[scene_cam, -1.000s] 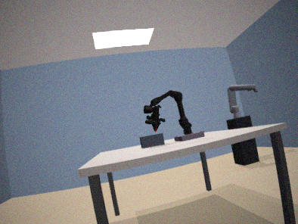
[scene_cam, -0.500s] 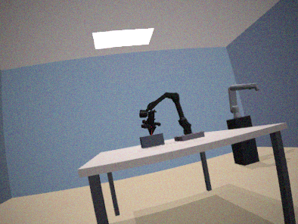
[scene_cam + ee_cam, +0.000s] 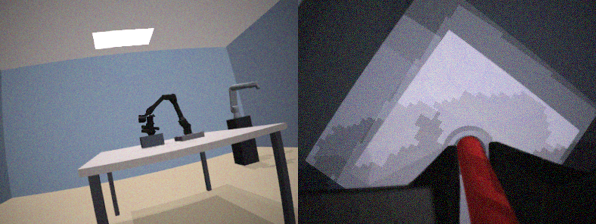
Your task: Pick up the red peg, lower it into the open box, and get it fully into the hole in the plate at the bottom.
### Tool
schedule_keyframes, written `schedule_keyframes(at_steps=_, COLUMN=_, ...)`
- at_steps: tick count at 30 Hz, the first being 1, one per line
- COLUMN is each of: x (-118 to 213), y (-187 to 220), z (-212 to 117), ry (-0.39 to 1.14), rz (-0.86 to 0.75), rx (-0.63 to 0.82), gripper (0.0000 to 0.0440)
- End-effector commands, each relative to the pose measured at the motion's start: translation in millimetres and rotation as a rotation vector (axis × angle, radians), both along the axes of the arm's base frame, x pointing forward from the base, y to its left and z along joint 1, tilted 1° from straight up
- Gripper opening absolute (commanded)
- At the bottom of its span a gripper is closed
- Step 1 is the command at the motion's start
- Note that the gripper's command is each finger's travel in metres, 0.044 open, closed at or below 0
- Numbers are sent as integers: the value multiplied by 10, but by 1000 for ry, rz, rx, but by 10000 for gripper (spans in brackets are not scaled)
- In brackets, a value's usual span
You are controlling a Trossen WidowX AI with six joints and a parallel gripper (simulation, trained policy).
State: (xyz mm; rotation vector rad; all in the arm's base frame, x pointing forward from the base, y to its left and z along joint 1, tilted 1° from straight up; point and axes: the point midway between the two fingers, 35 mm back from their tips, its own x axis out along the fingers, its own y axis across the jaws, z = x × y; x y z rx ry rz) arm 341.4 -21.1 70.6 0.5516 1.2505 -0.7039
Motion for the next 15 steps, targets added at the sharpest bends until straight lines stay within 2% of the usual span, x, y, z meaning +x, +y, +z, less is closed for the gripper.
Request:
schedule_keyframes(at_steps=1, x=19, y=-20, z=-71, ry=16, rz=18, rx=22, gripper=156)
schedule_keyframes(at_steps=5, x=96, y=-66, z=-15, ry=11, rz=39, rx=28, gripper=175)
schedule_keyframes(at_steps=7, x=160, y=-78, z=30, ry=1, rz=47, rx=34, gripper=201)
schedule_keyframes(at_steps=9, x=230, y=-80, z=78, ry=-13, rz=54, rx=44, gripper=241)
schedule_keyframes(at_steps=15, x=486, y=-50, z=228, ry=-81, rz=70, rx=98, gripper=397)
